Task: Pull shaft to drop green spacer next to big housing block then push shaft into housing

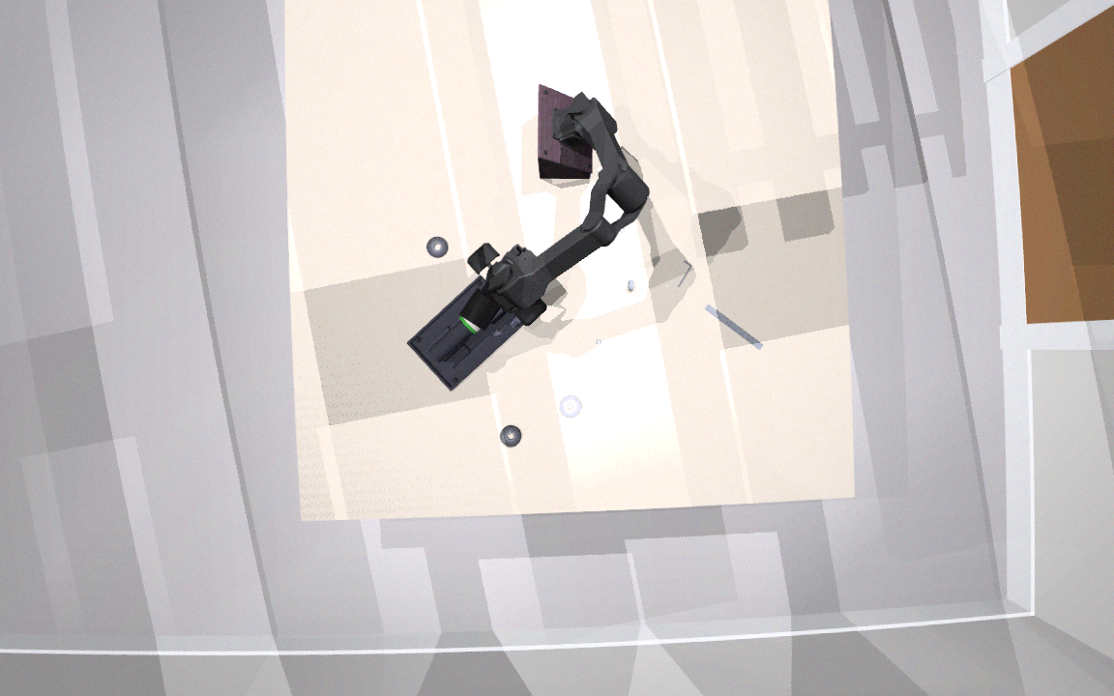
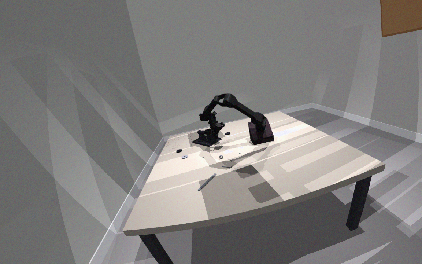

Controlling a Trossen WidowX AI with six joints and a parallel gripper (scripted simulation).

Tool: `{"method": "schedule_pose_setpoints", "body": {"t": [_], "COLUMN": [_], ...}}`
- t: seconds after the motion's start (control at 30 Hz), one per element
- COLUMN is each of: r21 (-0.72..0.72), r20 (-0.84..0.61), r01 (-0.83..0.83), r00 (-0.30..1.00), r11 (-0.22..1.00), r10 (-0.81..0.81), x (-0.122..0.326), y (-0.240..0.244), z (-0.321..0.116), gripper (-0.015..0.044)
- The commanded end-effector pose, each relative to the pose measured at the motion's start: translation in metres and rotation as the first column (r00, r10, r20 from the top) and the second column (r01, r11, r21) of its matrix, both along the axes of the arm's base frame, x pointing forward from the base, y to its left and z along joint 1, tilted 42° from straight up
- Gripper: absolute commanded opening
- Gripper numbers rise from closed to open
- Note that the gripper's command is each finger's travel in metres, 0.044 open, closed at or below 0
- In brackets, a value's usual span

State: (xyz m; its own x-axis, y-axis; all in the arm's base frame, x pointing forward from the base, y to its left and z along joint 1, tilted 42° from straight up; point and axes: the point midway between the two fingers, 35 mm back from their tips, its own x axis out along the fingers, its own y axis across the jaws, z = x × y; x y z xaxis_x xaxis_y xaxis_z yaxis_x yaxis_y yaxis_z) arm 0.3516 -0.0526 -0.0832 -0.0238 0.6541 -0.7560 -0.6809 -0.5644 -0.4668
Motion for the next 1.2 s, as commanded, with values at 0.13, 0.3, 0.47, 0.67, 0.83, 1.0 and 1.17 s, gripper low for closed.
{"method": "schedule_pose_setpoints", "body": {"t": [0.13,0.3,0.47,0.67,0.83,1.0,1.17], "r21": [0.003,0.003,0.003,0.003,0.003,0.003,0.003], "r20": [-0.002,-0.002,-0.002,-0.002,-0.002,-0.002,-0.002], "r01": [0.004,0.004,0.004,0.004,0.004,0.004,0.004], "r00": [1.000,1.000,1.000,1.000,1.000,1.000,1.000], "r11": [1.000,1.000,1.000,1.000,1.000,1.000,1.000], "r10": [-0.004,-0.004,-0.004,-0.004,-0.004,-0.004,-0.004], "x": [-0.0006,-0.0010,-0.0013,-0.0018,-0.0021,-0.0025,-0.0029], "y": [0.0008,0.0011,0.0014,0.0017,0.0019,0.0022,0.0024], "z": [0.0008,0.0011,0.0013,0.0016,0.0018,0.0020,0.0022], "gripper": [0.0000,0.0000,0.0000,0.0000,0.0000,0.0000,0.0000]}}
